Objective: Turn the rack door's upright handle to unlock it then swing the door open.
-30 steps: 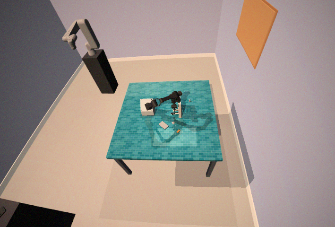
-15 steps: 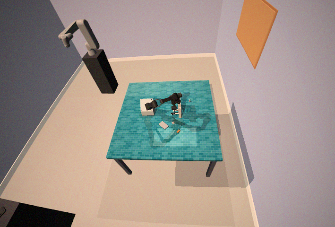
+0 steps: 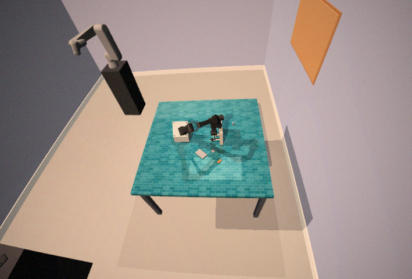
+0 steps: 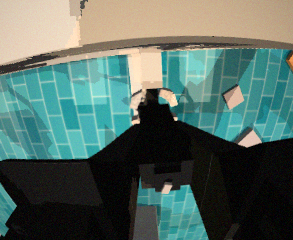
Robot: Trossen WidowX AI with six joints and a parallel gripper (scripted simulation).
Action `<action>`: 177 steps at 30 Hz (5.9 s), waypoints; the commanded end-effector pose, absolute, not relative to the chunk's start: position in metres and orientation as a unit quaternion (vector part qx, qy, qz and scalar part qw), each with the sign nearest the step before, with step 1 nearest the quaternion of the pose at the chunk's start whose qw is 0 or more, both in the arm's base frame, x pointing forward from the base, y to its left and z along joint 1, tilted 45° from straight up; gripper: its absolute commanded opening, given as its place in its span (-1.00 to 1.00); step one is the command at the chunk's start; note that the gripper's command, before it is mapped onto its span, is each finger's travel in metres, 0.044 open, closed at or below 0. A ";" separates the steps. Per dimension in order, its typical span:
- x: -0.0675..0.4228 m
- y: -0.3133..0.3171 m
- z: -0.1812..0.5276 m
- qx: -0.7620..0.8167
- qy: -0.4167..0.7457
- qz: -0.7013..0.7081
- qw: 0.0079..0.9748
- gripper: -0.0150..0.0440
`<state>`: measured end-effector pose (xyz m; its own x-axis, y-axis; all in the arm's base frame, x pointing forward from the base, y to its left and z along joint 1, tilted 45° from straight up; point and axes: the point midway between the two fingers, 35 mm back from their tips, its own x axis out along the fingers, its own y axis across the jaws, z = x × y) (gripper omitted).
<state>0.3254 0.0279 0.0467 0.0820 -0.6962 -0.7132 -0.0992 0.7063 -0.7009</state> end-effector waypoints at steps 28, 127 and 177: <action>0.326 0.028 0.046 -0.025 0.499 -0.457 0.736 -0.45; 0.326 0.028 0.046 -0.463 0.674 -0.063 0.572 0.47; 0.326 0.028 0.046 -0.711 0.581 0.347 0.188 0.13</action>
